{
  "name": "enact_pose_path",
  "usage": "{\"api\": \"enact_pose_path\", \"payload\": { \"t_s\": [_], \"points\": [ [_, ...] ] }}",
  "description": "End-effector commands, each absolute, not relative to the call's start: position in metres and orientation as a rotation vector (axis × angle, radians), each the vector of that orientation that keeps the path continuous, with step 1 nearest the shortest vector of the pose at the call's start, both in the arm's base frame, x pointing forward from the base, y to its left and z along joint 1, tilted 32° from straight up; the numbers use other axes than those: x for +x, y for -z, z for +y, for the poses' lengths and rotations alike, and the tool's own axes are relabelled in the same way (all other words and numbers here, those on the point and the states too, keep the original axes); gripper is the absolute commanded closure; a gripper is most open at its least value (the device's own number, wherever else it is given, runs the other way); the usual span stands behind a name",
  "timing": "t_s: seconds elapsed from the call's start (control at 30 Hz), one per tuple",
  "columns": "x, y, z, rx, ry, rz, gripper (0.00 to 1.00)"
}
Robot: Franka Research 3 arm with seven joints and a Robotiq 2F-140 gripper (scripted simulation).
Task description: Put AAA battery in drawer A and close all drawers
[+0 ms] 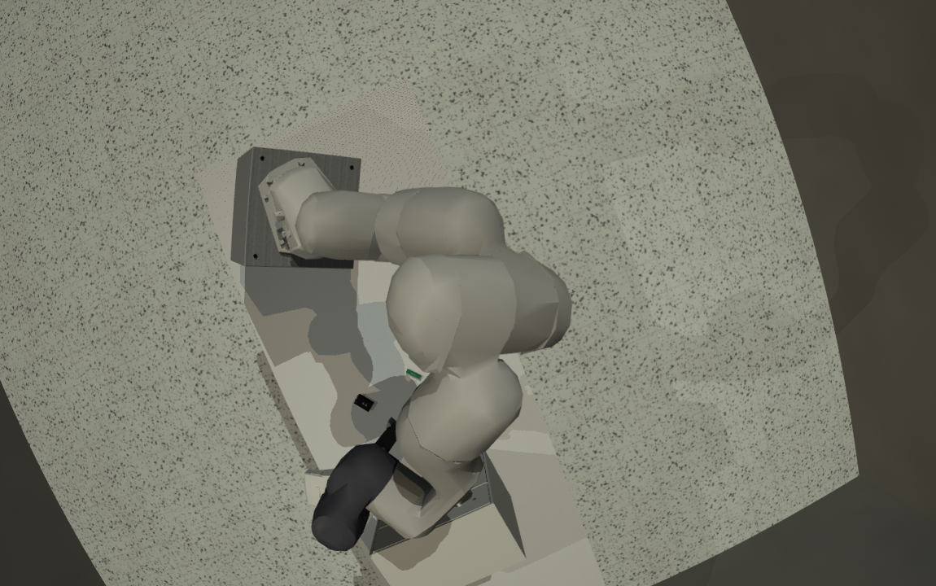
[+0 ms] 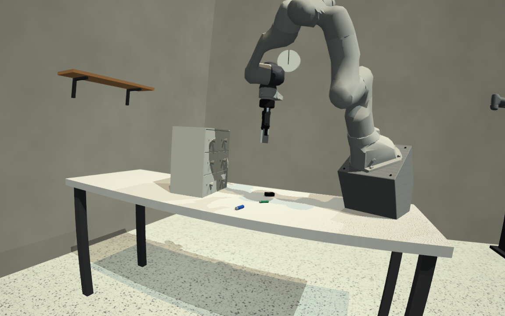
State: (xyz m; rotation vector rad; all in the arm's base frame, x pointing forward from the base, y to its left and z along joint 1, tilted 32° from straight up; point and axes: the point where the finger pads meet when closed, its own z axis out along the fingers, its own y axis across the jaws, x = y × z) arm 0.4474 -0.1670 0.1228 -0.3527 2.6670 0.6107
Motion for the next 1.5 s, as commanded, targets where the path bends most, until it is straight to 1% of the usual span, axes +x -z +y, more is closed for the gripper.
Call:
{"api": "enact_pose_path", "payload": {
  "t_s": [0.0, 0.33, 1.0, 1.47],
  "points": [
    [0.452, -0.119, -0.164, -0.079, -0.646, 2.745, 0.0],
    [0.455, -0.113, -0.158, 0.046, -0.67, 2.762, 0.0],
    [0.457, -0.112, -0.156, 0.068, -0.672, 2.754, 0.0],
    [0.475, -0.104, -0.151, 0.12, -0.635, 2.587, 0.0]
  ]
}}
